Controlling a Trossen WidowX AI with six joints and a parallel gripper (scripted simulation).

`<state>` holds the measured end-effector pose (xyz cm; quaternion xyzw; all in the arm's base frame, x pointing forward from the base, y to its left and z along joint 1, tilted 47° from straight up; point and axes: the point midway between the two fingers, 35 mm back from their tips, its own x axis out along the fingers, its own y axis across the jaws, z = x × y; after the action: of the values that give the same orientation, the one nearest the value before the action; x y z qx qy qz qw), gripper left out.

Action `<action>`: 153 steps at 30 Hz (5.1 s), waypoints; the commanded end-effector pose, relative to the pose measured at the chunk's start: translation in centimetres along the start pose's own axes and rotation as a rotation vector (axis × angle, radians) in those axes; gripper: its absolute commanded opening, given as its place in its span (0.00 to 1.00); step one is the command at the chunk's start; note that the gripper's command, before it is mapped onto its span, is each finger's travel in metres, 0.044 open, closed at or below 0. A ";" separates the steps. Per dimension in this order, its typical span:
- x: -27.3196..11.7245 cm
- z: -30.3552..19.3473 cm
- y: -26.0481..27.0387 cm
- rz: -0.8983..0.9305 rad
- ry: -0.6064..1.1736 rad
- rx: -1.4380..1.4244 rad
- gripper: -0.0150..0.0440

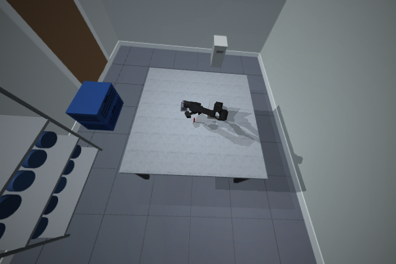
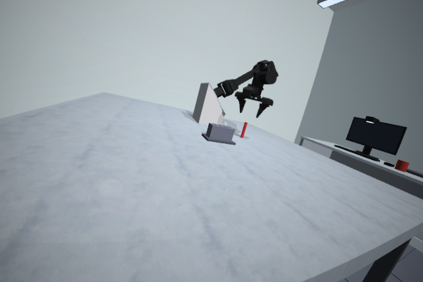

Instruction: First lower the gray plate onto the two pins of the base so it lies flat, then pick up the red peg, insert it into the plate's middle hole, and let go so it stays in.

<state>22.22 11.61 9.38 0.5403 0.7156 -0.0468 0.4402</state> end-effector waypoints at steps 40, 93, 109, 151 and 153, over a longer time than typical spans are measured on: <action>7.1 -0.2 -0.2 0.003 0.004 0.008 1.00; 1.2 1.0 0.0 -0.007 -0.010 0.008 0.25; 0.2 3.3 0.8 -0.013 -0.012 0.011 0.25; -0.4 15.6 2.8 -0.006 -0.017 0.002 0.25; -0.4 16.2 2.8 -0.005 -0.016 0.002 0.25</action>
<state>33.24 4.28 1.70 0.5398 0.7123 -0.0537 0.4453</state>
